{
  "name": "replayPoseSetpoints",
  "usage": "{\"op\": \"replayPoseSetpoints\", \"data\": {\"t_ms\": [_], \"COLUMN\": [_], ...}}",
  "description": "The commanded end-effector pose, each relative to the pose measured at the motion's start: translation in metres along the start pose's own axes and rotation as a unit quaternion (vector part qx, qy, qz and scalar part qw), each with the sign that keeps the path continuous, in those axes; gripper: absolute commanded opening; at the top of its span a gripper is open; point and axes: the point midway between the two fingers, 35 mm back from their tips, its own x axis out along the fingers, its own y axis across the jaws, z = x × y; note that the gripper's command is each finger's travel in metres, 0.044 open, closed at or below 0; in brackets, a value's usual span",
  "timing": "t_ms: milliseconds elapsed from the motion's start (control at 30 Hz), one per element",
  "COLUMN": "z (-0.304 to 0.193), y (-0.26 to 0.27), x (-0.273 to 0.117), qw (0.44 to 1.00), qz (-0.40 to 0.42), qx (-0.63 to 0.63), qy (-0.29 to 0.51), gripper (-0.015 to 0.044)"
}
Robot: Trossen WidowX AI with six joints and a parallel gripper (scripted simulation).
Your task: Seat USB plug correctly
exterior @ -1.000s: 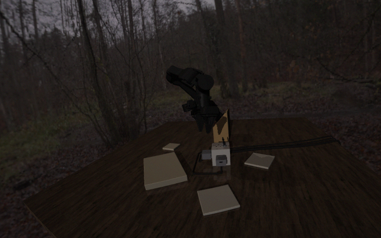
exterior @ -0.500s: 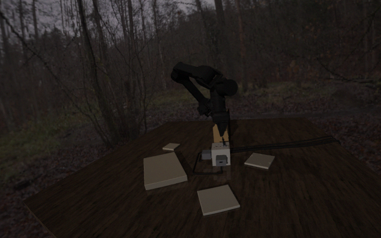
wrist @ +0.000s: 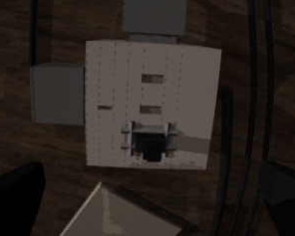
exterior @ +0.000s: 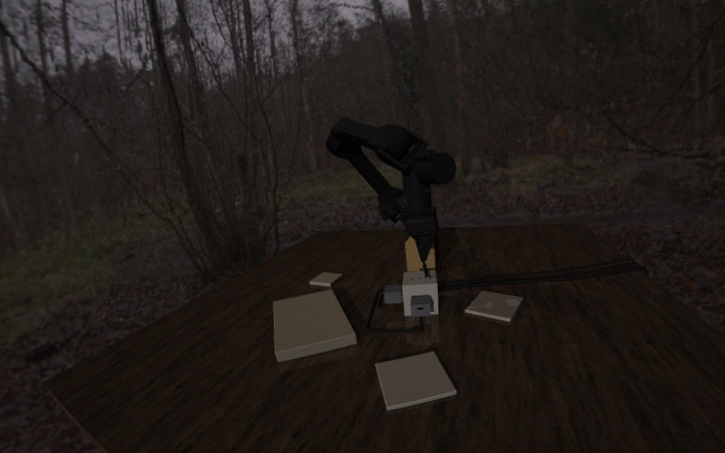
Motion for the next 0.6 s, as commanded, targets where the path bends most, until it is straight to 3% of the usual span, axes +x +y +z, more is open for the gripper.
{"op": "replayPoseSetpoints", "data": {"t_ms": [0,567], "z": [-0.001,-0.001], "y": [-0.001,-0.001], "x": [0.004,0.022], "qw": [1.0,1.0], "qz": [-0.001,-0.001], "qx": [0.002,0.002], "qy": [0.002,0.002], "gripper": [0.044,0.044]}}
